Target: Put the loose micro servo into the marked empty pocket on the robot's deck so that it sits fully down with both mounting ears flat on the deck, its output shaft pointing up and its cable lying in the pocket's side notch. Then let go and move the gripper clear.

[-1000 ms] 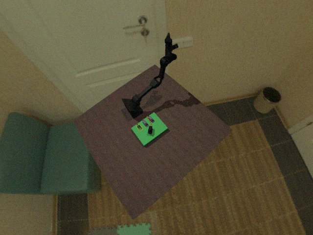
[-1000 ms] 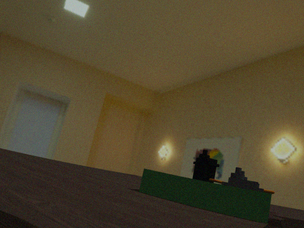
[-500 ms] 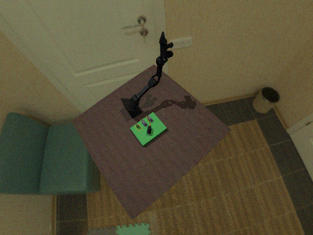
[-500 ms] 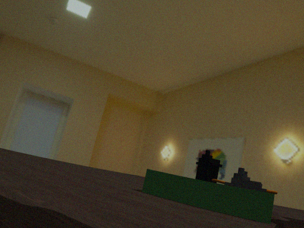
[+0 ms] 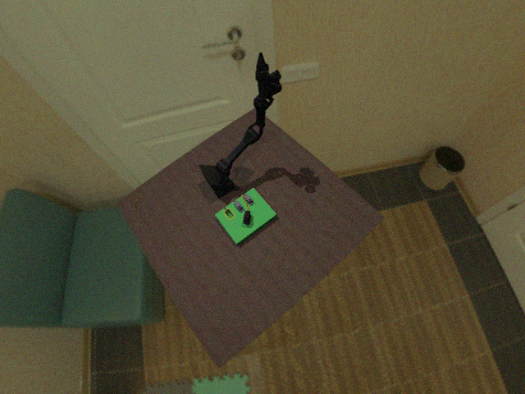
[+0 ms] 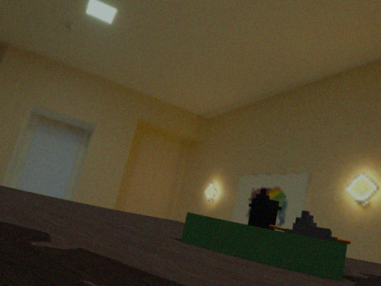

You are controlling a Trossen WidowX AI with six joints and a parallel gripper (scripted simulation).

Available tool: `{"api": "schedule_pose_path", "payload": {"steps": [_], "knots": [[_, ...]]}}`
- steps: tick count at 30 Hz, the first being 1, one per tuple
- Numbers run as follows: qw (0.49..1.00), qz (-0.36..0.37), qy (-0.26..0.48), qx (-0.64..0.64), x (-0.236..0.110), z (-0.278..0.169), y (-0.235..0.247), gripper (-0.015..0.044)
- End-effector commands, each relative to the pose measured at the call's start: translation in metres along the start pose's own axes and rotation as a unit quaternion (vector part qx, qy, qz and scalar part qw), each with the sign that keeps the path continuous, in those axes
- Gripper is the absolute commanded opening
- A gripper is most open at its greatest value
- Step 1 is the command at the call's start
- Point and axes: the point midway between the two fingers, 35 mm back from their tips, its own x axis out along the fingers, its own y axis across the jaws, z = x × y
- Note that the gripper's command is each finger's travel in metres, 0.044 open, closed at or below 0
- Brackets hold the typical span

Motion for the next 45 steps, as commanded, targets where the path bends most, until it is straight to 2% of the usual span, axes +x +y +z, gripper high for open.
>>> {"api": "schedule_pose_path", "payload": {"steps": [1,15,28,35,45], "knots": [[1.0,0.027,0.004,0.01,0.0,-0.006,0.018,0.044],[0.981,0.184,0.04,0.038,-0.014,-0.041,0.121,0.044],[0.955,0.282,0.07,0.063,-0.04,-0.06,0.188,0.044],[0.92,0.37,0.097,0.08,-0.072,-0.075,0.244,0.044],[0.849,0.496,0.149,0.106,-0.137,-0.096,0.318,0.044]]}}
